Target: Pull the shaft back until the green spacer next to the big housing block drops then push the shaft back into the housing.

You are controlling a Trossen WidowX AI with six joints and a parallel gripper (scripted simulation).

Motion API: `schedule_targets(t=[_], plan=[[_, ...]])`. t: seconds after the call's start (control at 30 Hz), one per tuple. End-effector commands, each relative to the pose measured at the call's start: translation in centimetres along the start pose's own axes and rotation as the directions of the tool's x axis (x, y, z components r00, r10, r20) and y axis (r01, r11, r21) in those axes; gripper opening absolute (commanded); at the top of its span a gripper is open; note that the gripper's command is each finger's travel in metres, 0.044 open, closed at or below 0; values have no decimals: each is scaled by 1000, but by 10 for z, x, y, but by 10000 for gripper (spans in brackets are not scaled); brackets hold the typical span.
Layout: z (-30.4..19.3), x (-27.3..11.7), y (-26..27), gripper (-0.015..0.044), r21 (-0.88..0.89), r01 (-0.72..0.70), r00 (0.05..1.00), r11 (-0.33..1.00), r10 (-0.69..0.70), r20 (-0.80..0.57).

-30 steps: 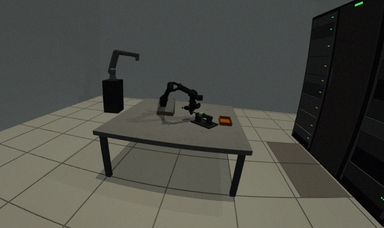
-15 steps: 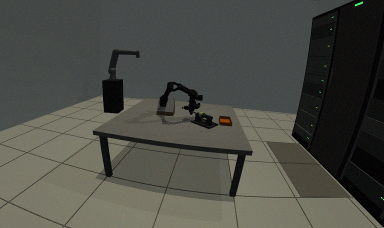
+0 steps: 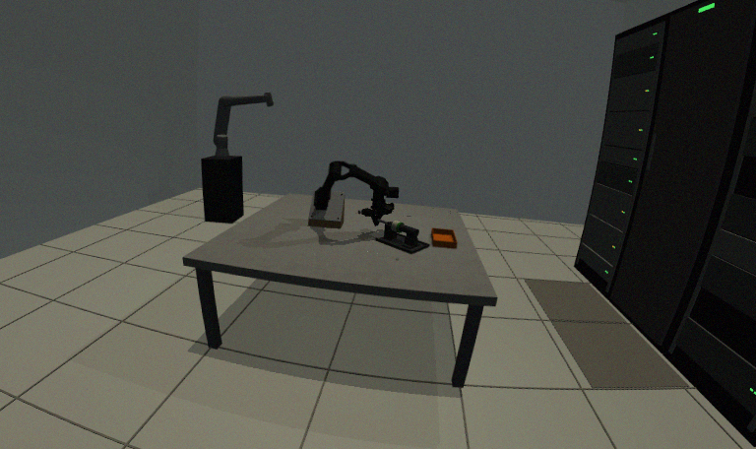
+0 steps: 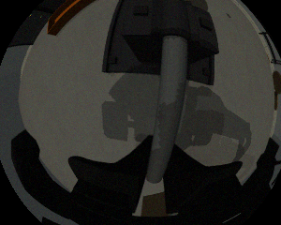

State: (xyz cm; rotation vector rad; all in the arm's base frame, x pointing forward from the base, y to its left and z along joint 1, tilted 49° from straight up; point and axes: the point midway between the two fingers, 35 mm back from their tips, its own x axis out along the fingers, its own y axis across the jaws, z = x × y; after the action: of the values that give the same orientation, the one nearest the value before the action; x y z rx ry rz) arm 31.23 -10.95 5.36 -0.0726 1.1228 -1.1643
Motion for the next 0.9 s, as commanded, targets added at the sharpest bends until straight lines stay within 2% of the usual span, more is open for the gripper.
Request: schedule_targets(t=[0.0, 0.87], plan=[[-1, 0, 0, 0, 1, -2, 1000, 1000, 2, -3], [-4, 0, 0, 0, 1, -2, 1000, 1000, 2, -3]])
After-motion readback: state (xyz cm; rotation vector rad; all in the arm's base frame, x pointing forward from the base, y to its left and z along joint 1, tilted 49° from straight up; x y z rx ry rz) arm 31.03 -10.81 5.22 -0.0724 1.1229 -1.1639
